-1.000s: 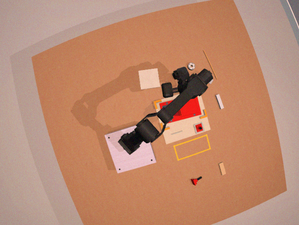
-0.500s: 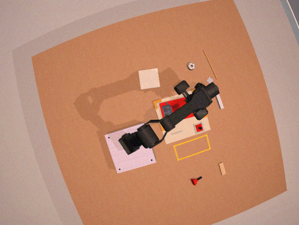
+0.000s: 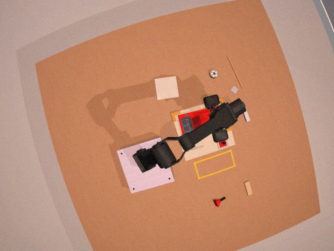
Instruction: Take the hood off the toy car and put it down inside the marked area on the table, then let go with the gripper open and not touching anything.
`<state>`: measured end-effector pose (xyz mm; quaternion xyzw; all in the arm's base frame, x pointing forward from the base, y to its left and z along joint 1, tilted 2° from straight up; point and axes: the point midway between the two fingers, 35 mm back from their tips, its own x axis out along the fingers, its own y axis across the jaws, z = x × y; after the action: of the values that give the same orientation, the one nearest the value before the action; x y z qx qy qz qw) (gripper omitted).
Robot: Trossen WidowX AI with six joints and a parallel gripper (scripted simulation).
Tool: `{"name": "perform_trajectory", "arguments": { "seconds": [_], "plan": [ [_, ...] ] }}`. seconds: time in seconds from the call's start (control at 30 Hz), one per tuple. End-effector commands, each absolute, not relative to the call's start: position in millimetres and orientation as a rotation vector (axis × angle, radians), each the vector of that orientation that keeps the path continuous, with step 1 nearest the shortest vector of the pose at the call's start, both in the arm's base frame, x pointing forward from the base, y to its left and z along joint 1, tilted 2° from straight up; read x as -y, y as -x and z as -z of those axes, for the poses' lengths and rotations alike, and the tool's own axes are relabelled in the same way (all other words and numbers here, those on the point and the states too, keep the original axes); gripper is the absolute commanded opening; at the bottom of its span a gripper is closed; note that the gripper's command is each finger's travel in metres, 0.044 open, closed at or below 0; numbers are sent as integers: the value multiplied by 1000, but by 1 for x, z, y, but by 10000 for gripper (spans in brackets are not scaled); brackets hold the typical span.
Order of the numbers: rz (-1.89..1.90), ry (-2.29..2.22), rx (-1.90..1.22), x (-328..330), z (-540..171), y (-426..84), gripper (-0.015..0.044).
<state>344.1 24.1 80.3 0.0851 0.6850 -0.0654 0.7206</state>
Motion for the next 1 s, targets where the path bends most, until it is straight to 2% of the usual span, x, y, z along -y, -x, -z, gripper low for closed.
{"name": "perform_trajectory", "arguments": {
  "seconds": [0.0,0.97],
  "plan": [
    [156,-190,-1509,-23,-80,-344,440],
    [156,-190,-1509,-23,-62,-346,440]
  ]
}}
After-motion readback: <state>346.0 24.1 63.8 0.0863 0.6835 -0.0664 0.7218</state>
